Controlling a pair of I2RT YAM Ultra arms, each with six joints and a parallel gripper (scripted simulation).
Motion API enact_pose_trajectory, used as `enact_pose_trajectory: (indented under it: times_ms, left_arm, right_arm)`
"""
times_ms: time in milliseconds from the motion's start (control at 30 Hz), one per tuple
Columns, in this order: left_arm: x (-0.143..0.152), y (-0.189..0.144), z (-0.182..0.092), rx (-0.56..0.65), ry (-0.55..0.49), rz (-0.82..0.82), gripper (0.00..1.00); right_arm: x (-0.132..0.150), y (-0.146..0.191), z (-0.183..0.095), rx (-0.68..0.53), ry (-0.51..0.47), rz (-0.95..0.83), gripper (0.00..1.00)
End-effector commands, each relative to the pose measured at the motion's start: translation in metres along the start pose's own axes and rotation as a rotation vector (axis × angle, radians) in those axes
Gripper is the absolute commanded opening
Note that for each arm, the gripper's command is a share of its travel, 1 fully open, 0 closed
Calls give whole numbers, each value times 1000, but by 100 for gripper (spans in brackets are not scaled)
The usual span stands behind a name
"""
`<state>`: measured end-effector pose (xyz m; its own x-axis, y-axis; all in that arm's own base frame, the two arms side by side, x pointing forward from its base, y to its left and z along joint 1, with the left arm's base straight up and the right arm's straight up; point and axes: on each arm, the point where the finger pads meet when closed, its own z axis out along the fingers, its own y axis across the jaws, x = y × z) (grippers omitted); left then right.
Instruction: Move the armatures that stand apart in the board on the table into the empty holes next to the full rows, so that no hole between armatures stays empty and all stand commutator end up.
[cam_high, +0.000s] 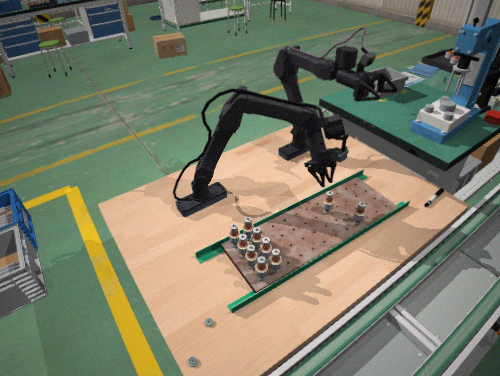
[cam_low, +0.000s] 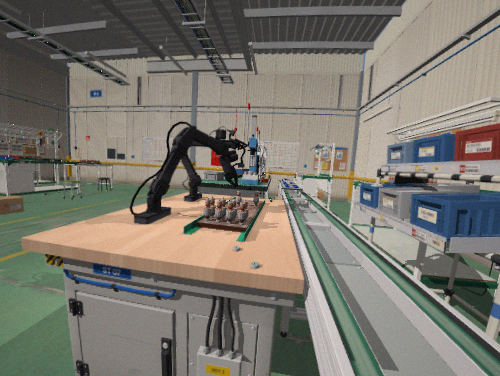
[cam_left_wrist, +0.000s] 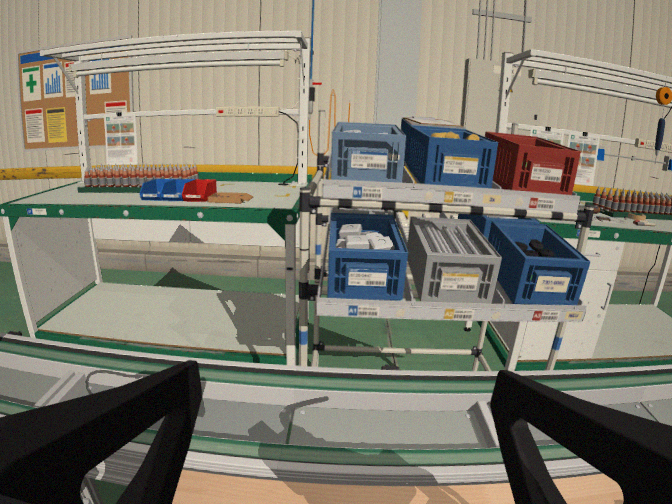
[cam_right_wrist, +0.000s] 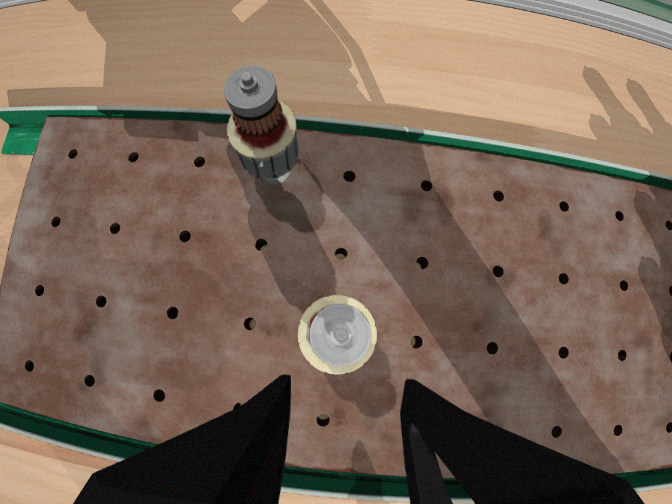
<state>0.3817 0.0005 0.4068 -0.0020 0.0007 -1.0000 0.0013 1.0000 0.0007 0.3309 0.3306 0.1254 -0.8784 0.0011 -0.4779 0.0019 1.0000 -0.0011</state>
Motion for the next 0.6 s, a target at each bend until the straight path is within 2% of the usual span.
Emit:
enact_pose_trajectory:
  times_ms: [0,567]
  left_arm:
    - [-4,7,-3,-23,-4,4,100]
    - [-4,7,-3,-23,-4,4,100]
  right_arm:
    - [-4,0,17,-2,-5,4,38]
    - [-3,0,41,1,1,2,38]
